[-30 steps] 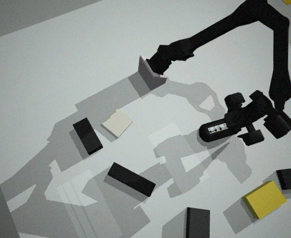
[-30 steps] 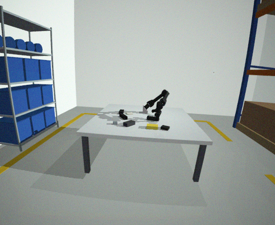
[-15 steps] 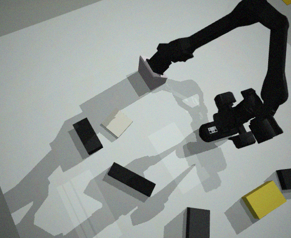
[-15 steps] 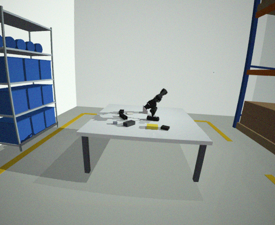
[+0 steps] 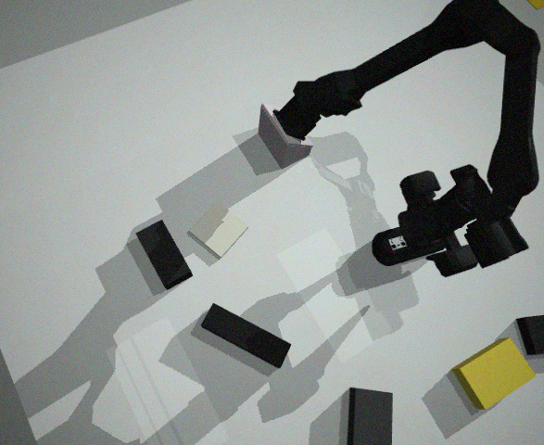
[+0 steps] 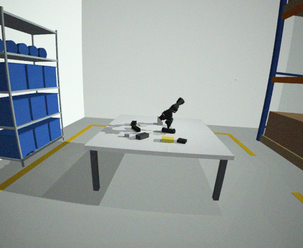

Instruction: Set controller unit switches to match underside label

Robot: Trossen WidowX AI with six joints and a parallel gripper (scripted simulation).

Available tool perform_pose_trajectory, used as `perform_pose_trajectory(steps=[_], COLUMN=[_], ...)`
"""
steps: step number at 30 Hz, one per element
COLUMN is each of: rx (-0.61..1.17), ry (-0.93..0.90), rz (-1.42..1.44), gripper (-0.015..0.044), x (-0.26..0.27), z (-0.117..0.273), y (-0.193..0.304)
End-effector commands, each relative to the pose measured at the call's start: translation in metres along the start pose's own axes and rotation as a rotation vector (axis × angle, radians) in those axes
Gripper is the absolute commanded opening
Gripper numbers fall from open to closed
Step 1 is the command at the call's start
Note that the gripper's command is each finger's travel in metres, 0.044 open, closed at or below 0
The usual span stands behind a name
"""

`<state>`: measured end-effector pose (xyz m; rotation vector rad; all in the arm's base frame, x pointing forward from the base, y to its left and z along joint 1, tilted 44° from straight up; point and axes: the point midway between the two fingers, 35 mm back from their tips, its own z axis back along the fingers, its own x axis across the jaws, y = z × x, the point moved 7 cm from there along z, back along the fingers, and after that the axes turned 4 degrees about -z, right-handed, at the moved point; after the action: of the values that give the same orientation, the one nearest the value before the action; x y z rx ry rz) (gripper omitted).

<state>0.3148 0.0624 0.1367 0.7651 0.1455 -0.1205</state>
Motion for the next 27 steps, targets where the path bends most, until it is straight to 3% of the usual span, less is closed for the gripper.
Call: perform_pose_trajectory(steps=[1,15,22,27], rx=[-0.002,-0.163,-0.327,-0.346], ry=[-0.011,-0.218,-0.278,-0.281], rz=[0.049,1.075,1.565,1.612], gripper=[0.0361,0.0000,0.0000,0.0000], x=[-0.001,-0.027,-0.041,-0.042], z=[0.001,0.021,0.029,0.029], y=[0.000,-0.008,-0.013,-0.014])
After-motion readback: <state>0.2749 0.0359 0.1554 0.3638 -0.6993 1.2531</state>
